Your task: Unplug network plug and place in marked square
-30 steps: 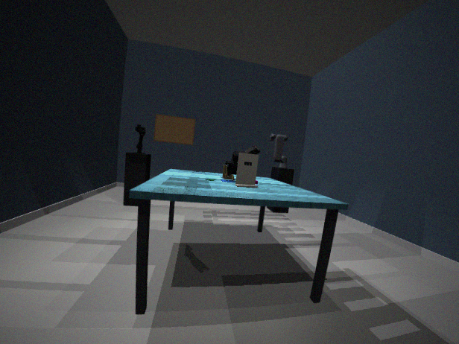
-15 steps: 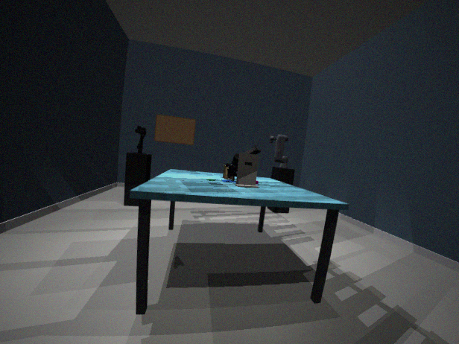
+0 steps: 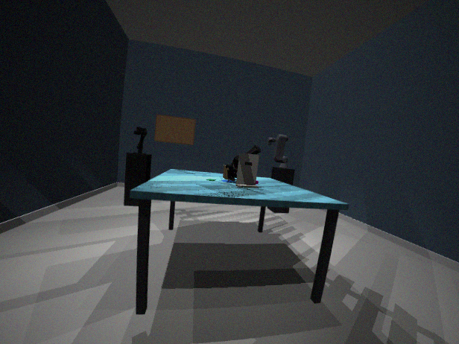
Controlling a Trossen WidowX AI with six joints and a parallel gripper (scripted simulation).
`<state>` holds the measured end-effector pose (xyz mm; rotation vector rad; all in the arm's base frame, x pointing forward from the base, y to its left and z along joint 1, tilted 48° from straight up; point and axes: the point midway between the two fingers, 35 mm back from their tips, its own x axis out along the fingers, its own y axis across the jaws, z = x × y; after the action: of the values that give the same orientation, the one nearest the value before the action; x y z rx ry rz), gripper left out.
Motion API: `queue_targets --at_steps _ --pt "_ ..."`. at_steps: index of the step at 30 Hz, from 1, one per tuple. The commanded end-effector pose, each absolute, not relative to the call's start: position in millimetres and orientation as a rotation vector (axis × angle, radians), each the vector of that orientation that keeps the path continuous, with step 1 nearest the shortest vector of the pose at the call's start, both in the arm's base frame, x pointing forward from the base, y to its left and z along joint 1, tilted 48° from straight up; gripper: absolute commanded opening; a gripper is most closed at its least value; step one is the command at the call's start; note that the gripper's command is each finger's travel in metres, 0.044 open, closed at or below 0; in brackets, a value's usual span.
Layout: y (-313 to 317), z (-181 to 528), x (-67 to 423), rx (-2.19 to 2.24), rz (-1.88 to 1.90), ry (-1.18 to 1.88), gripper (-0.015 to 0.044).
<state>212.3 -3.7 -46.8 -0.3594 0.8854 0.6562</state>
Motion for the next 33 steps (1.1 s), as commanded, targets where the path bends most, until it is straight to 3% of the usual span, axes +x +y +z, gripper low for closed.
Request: queue_targets --at_steps 1,11,17,33 --pt "-2.1 -48.4 212.1 -0.357 0.655 0.89 0.0" --pt "-1.9 -47.6 213.0 -0.36 0.656 0.885 0.0" --pt "-1.9 -47.6 213.0 -0.36 0.656 0.885 0.0156" --pt "-6.0 -41.6 209.6 -0.36 0.656 0.887 0.0156"
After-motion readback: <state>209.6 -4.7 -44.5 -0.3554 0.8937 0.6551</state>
